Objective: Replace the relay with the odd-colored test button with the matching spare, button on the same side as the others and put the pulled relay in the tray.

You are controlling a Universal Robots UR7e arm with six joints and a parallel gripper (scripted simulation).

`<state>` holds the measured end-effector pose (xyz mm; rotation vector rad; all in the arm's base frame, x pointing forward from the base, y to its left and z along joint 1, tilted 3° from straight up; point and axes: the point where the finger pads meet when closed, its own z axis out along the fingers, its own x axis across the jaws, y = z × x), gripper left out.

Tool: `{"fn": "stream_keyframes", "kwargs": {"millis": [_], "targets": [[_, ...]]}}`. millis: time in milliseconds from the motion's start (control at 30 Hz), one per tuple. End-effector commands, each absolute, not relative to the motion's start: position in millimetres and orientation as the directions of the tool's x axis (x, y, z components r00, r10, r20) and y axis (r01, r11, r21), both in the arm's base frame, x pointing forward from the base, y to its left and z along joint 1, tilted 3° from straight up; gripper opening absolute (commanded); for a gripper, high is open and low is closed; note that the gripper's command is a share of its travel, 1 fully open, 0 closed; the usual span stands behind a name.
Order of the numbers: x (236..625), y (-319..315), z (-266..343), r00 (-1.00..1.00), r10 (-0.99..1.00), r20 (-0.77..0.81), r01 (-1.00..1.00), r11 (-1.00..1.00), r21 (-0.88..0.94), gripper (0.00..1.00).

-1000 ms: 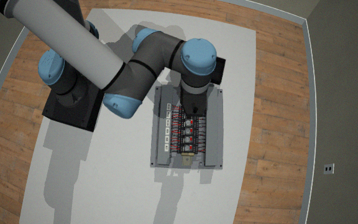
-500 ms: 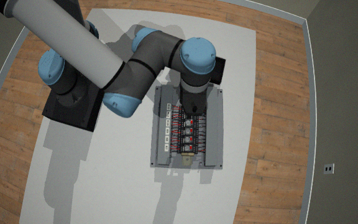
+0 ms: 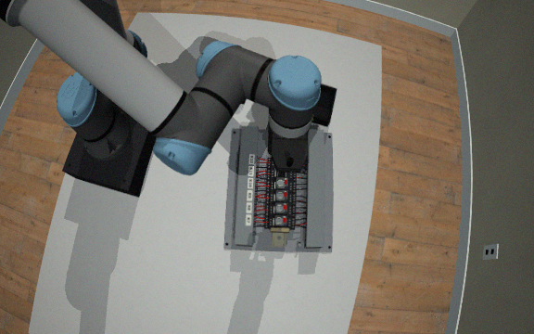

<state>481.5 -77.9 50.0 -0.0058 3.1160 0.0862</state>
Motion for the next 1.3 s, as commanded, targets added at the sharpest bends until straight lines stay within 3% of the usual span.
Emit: {"fn": "stream_keyframes", "kwargs": {"millis": [0, 1267], "targets": [[482, -77, 40, -1.0, -0.003, -0.025, -0.004, 0.998, 0.055, 0.0], [481, -74, 16, -1.0, -0.003, -0.025, -0.004, 0.998, 0.055, 0.0]]}}
